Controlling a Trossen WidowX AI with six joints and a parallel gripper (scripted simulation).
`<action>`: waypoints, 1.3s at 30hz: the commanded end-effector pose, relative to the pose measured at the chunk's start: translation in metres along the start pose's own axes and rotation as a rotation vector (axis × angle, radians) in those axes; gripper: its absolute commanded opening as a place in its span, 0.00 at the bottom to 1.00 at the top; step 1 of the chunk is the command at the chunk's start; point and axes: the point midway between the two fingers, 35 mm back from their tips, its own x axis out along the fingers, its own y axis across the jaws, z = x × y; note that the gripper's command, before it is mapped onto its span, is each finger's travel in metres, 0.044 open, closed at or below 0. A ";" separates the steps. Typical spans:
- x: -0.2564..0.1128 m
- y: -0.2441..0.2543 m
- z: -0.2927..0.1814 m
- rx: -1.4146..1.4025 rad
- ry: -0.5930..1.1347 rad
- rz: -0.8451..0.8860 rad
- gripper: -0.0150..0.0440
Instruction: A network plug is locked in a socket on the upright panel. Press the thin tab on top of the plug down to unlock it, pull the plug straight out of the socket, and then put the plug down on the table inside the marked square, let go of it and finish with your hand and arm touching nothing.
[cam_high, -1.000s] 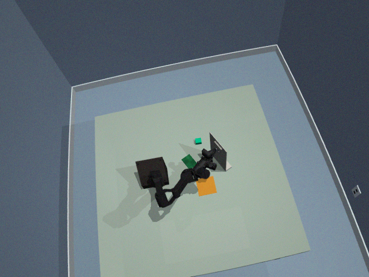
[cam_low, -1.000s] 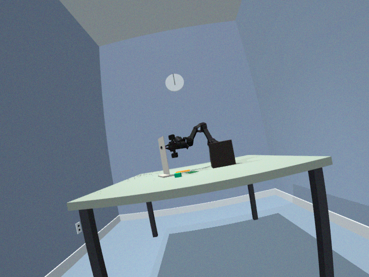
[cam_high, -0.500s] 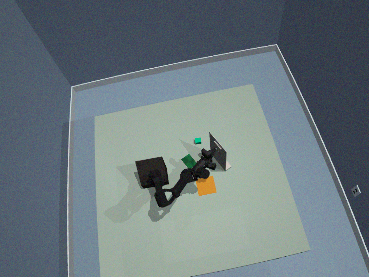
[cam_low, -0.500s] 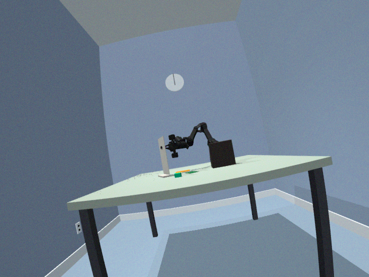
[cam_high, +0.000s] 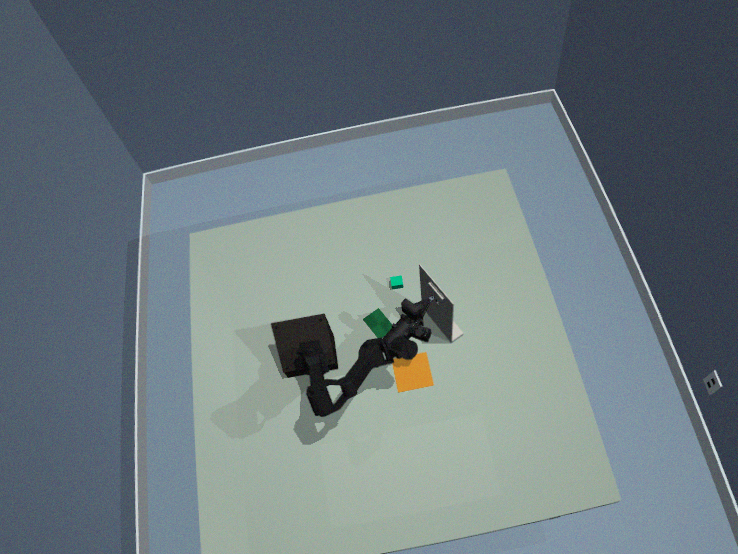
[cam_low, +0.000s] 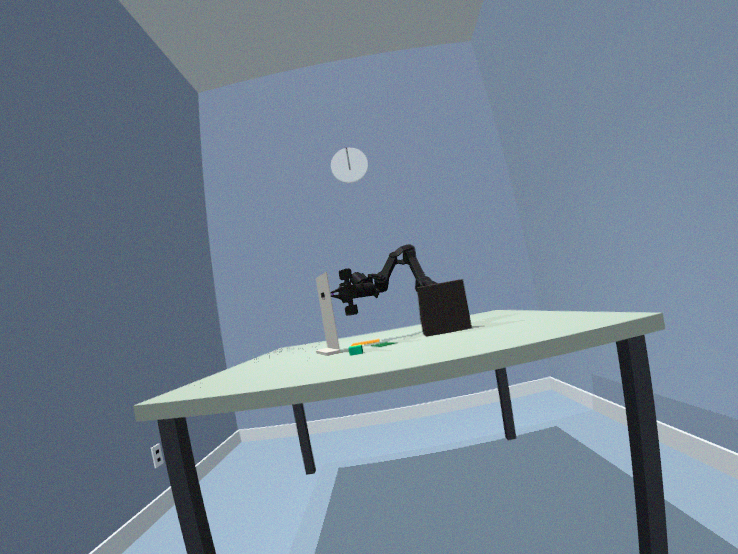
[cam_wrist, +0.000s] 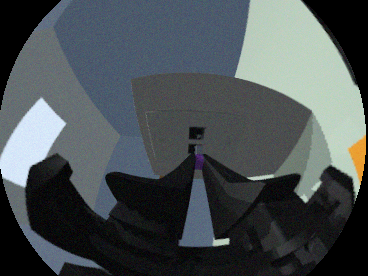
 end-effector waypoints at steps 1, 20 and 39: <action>-0.003 0.000 -0.001 0.003 0.001 -0.001 0.25; -0.013 0.000 -0.004 0.003 0.001 -0.001 0.25; -0.022 0.000 -0.008 0.003 0.001 -0.001 0.25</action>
